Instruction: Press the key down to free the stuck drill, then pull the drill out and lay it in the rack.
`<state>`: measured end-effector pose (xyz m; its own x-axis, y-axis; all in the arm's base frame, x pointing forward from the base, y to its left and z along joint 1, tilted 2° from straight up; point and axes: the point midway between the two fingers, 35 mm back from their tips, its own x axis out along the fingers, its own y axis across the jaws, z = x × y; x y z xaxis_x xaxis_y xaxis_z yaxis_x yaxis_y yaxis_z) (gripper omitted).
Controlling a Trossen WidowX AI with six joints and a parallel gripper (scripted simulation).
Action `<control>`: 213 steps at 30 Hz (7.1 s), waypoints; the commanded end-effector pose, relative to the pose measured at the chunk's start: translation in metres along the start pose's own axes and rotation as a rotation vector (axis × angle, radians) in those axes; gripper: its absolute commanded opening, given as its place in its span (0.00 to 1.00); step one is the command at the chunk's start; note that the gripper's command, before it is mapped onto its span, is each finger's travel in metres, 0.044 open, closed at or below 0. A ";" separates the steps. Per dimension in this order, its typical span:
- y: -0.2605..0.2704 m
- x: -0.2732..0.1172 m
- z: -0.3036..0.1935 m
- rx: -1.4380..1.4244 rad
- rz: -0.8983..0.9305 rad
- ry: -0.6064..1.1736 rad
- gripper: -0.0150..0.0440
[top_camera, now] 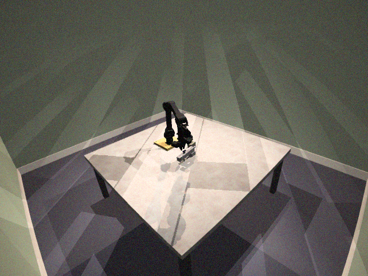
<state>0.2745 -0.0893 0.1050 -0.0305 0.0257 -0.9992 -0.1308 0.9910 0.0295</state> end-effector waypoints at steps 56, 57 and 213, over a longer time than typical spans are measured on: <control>0.159 0.044 0.007 -1.573 -0.017 -0.014 1.00; 0.159 0.045 0.007 -1.573 -0.017 -0.014 1.00; 0.173 0.079 0.007 -1.573 -0.016 -0.015 0.25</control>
<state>0.2564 0.0855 0.0293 -0.0106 0.0260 -0.9996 -0.9912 -0.1319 0.0071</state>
